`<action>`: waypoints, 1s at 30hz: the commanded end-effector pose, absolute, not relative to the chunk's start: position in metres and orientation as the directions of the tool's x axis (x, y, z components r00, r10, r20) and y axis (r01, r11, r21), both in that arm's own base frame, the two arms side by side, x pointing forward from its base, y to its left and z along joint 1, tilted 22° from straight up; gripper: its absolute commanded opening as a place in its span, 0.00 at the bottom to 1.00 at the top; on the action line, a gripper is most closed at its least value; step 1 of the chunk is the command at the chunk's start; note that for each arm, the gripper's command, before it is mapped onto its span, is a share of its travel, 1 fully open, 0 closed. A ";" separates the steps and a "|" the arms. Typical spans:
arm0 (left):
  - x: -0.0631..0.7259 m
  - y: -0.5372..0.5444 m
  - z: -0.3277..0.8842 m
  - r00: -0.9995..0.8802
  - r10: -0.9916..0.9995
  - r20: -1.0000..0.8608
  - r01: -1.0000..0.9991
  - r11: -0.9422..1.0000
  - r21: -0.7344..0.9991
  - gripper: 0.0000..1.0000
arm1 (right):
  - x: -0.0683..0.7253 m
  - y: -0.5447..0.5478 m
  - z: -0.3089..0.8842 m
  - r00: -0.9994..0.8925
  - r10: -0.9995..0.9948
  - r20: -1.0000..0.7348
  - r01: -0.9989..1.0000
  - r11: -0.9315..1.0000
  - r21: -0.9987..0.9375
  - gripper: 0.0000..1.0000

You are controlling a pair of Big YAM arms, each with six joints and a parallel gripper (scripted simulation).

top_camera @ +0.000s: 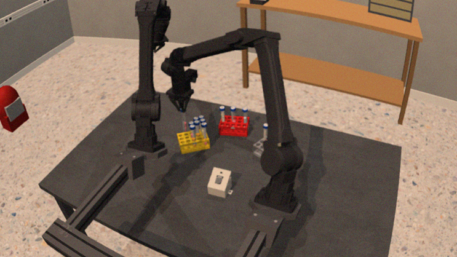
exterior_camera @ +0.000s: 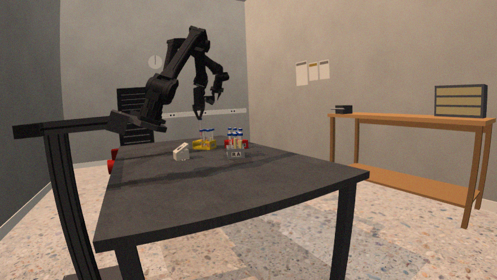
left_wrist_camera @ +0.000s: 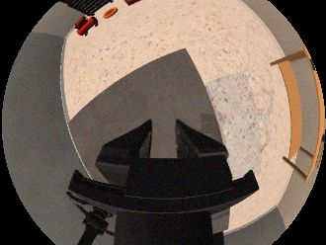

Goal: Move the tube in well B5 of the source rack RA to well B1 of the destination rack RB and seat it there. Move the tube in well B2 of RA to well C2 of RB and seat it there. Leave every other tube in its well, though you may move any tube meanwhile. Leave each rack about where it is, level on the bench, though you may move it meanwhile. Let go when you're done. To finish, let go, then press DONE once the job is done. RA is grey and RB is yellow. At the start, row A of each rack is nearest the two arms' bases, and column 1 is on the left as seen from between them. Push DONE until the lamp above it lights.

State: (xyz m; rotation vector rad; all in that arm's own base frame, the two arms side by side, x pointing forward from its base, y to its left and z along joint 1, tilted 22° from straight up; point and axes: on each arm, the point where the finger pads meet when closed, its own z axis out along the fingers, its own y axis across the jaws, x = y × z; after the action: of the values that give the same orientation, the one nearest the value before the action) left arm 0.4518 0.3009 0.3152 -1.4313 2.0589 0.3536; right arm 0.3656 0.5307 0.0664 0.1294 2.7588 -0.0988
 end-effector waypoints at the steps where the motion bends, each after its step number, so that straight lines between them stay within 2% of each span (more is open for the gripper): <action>1: 0.456 0.304 0.335 -0.216 -0.745 -0.631 -0.912 0.385 -0.141 0.30 | 0.384 0.545 0.084 -0.921 0.087 -0.381 0.105 0.994 -0.026 0.00; 30: 0.456 0.304 0.335 -0.216 -0.745 -0.631 -0.912 0.385 -0.141 0.30 | 0.378 0.550 0.090 -0.918 0.087 -0.386 0.100 0.995 -0.014 0.00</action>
State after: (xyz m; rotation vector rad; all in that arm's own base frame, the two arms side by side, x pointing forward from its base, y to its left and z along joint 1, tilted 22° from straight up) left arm 0.4518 0.3009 0.3152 -1.4313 2.0589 0.3536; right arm 0.3727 0.5371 0.0699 0.1308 2.7577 -0.0955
